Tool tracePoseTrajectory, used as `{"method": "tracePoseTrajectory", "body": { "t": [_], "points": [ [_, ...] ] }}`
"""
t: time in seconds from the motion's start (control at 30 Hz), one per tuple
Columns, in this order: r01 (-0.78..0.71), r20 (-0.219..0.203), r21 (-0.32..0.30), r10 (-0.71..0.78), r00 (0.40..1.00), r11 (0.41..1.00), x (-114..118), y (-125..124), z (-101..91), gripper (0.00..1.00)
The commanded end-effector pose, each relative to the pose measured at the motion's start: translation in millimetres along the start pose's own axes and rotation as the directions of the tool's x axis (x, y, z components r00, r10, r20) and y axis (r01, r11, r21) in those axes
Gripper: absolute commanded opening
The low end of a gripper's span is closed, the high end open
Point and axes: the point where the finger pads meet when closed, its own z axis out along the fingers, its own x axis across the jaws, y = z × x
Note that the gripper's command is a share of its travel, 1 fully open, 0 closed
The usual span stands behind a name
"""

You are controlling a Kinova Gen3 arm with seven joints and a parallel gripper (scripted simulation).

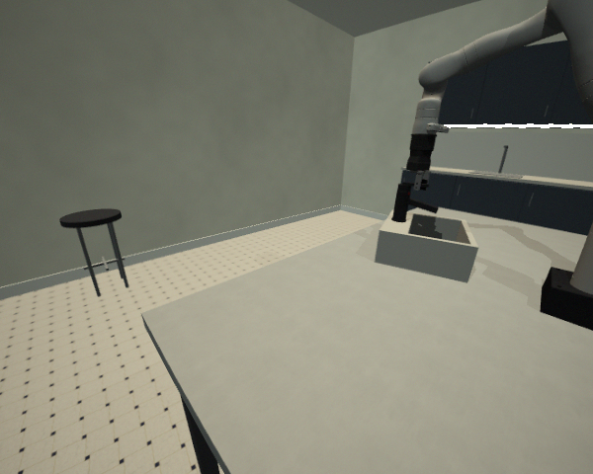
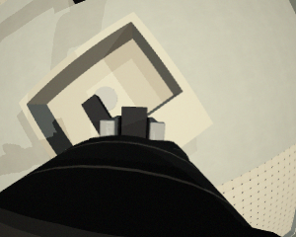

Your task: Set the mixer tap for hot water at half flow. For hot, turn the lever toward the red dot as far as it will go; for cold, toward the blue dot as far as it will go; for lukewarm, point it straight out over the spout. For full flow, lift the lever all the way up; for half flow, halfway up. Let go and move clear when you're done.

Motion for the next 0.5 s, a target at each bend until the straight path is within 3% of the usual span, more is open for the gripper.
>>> {"method": "tracePoseTrajectory", "body": {
  "t": [0.0,0.47],
  "points": [
    [-0.016,-0.007,-0.01,0.016,1.0,1.0,5.0,4.3,0.1,0.0],
    [-0.04,-0.008,-0.01,0.04,0.999,0.999,7.0,4.4,0.1,0.0]
  ]
}}
